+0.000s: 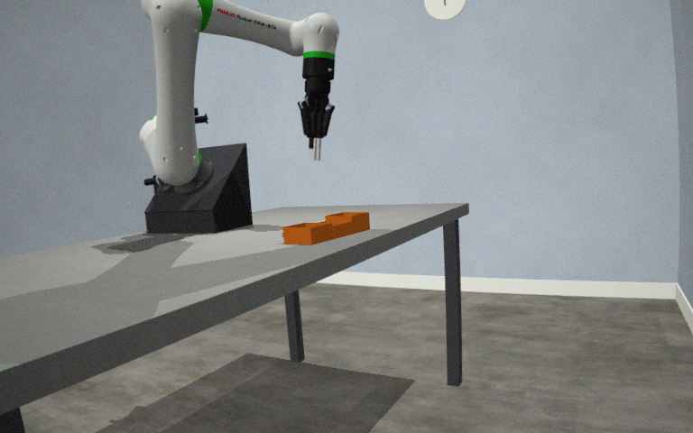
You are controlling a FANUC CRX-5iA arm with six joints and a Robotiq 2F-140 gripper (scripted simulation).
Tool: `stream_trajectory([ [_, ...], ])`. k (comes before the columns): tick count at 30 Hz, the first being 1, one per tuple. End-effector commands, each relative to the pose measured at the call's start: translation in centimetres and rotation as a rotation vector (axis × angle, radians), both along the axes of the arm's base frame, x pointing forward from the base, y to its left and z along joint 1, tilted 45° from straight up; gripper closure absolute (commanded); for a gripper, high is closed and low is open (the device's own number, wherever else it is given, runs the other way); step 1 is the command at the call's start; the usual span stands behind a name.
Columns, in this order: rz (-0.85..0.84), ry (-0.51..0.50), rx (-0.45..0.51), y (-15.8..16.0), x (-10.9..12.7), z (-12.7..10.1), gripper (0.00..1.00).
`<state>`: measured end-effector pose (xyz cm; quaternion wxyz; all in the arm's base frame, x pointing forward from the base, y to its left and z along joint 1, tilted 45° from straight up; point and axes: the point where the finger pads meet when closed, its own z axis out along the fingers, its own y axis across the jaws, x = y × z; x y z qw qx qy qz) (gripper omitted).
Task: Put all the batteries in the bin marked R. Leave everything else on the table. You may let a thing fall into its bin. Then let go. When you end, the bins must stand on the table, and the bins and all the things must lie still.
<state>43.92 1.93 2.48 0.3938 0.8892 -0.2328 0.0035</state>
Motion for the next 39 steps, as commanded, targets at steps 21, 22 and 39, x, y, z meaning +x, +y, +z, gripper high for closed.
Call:
stream_trajectory([
  [21, 0.269, 0.108, 0.05, -5.9, 1.7, 4.5, 0.95],
  [22, 0.269, 0.108, 0.05, -5.9, 1.7, 4.5, 0.95],
  [39, 0.136, -0.025, 0.027, -17.7, 4.8, 7.3, 0.95],
])
